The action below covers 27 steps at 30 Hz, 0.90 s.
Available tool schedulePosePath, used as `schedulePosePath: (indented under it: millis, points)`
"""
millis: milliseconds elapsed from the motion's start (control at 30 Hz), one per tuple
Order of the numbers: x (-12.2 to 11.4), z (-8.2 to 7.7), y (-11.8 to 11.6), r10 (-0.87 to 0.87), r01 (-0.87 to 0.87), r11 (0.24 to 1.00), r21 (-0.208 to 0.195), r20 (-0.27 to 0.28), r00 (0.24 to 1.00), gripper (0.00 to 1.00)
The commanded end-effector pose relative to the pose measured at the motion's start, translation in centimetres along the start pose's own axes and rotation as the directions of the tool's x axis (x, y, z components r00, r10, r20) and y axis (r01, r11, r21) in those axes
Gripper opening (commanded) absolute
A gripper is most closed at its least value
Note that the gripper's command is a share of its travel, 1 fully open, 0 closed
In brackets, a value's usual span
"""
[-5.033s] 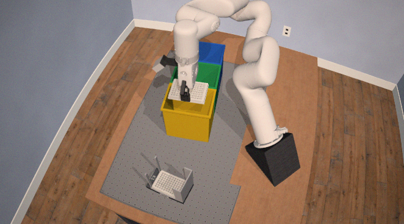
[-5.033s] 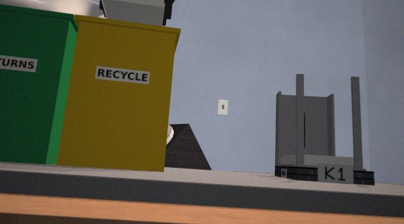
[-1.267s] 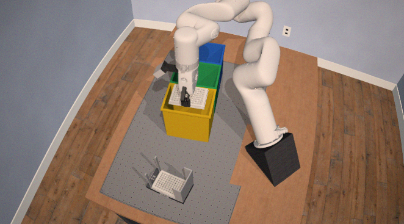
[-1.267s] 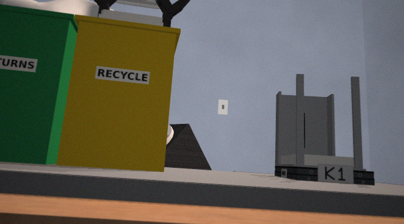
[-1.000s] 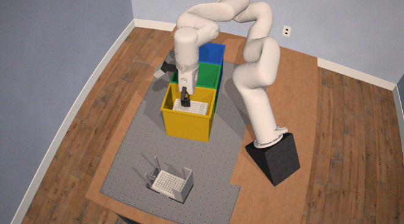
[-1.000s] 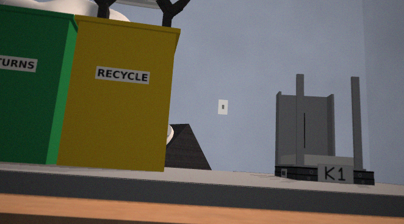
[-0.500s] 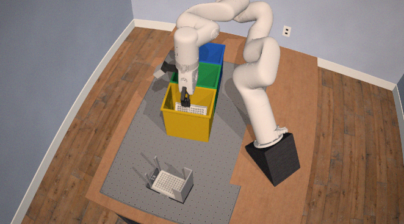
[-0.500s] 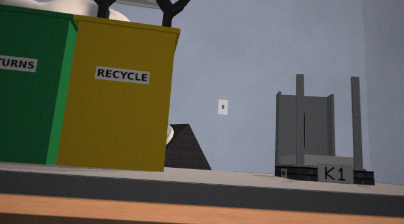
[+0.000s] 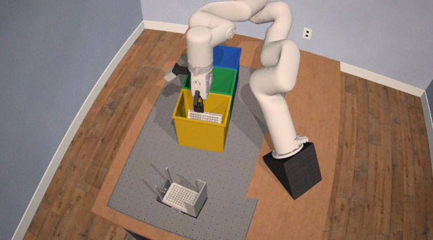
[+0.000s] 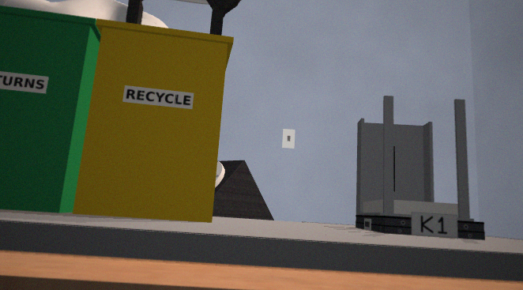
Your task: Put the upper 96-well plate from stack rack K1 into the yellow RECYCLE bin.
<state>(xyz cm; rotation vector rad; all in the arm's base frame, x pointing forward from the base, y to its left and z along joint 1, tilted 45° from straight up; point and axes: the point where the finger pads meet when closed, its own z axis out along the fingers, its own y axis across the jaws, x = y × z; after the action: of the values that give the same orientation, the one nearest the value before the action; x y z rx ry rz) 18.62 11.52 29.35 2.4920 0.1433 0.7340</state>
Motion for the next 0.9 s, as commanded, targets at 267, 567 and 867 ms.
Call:
schedulePosePath:
  millis: [267,567,867]
  points:
    - [0.0,-3.1,0.0,0.001,-0.001,1.0,0.001,-0.002,1.0,1.0]
    - [0.0,-3.1,0.0,0.001,-0.001,1.0,0.001,-0.002,1.0,1.0]
    - [0.0,-3.1,0.0,0.001,-0.001,1.0,0.001,-0.002,1.0,1.0]
